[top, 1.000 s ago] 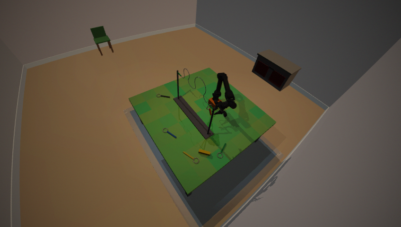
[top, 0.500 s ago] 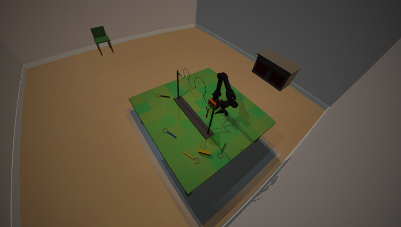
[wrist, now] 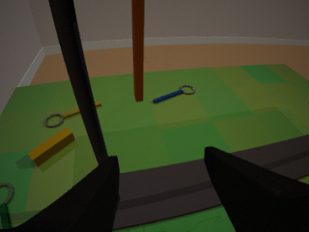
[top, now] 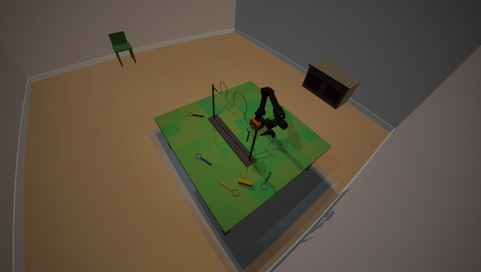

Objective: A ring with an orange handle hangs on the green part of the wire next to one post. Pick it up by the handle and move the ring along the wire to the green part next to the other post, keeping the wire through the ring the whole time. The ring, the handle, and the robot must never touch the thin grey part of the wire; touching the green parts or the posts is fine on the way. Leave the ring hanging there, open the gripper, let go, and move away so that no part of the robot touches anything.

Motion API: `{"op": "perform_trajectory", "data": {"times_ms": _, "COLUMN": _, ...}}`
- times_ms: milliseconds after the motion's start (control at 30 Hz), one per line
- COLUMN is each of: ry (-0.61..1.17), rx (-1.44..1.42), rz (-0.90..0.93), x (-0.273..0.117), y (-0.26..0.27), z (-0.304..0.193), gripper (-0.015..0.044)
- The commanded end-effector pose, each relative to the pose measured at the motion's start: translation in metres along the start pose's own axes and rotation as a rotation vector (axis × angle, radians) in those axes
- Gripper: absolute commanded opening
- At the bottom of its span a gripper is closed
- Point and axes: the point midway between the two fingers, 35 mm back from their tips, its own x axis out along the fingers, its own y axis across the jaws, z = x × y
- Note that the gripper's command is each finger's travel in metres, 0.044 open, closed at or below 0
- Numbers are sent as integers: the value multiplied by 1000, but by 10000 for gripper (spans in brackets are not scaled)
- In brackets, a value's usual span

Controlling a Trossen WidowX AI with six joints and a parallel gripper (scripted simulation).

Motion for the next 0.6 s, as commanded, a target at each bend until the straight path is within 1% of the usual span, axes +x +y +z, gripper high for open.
{"op": "perform_trajectory", "data": {"times_ms": 0, "ry": -11, "rx": -1, "rz": 10, "x": -28, "y": 1, "z": 1, "gripper": 344}}
{"op": "perform_trajectory", "data": {"times_ms": 100, "ry": -11, "rx": -1, "rz": 10, "x": -28, "y": 1, "z": 1, "gripper": 423}}
{"op": "perform_trajectory", "data": {"times_ms": 133, "ry": -11, "rx": -1, "rz": 10, "x": -28, "y": 1, "z": 1, "gripper": 440}}
{"op": "perform_trajectory", "data": {"times_ms": 567, "ry": -11, "rx": -1, "rz": 10, "x": -28, "y": 1, "z": 1, "gripper": 440}}
